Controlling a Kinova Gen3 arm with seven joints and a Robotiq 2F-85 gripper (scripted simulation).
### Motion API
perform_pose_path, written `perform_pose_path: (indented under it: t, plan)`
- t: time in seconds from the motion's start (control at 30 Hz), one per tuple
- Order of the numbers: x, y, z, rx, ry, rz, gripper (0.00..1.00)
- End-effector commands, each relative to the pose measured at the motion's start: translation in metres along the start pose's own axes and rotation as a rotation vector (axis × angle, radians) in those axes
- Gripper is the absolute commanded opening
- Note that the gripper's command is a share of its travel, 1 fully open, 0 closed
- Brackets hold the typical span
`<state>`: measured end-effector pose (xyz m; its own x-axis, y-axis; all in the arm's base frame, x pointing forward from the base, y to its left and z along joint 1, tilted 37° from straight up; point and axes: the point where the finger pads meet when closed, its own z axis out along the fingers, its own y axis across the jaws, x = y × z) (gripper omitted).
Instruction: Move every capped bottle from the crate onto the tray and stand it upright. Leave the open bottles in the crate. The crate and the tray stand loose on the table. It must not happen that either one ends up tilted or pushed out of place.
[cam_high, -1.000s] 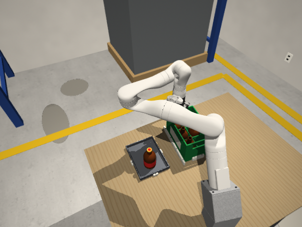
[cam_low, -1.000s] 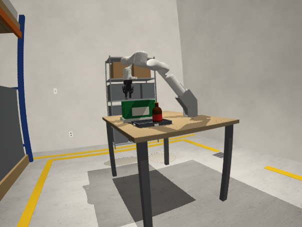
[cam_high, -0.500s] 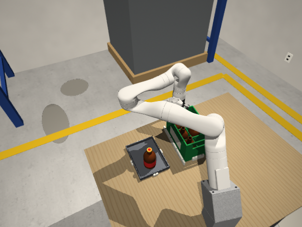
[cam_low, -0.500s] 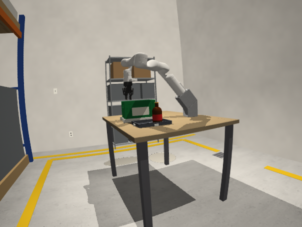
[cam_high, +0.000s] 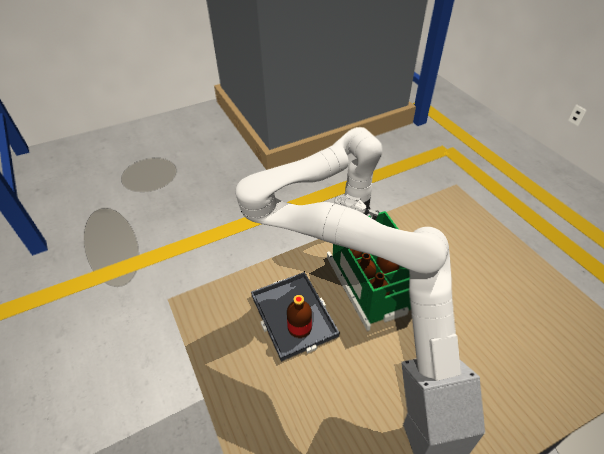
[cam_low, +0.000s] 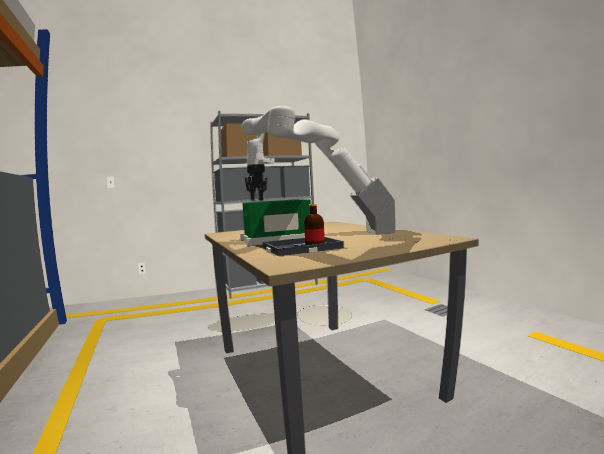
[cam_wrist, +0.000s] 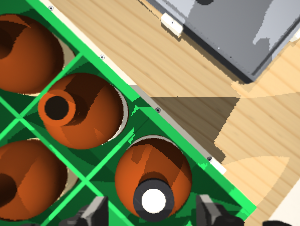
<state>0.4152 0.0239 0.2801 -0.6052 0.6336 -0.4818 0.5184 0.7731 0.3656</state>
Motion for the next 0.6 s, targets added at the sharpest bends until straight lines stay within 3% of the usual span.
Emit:
perform_pose_path:
  t: [0.0,0.57]
  plan:
    - [-0.001,-0.001,0.005,0.003,-0.003,-0.001,0.60]
    - [-0.001,0.000,0.022,0.001,-0.003,-0.003,0.60]
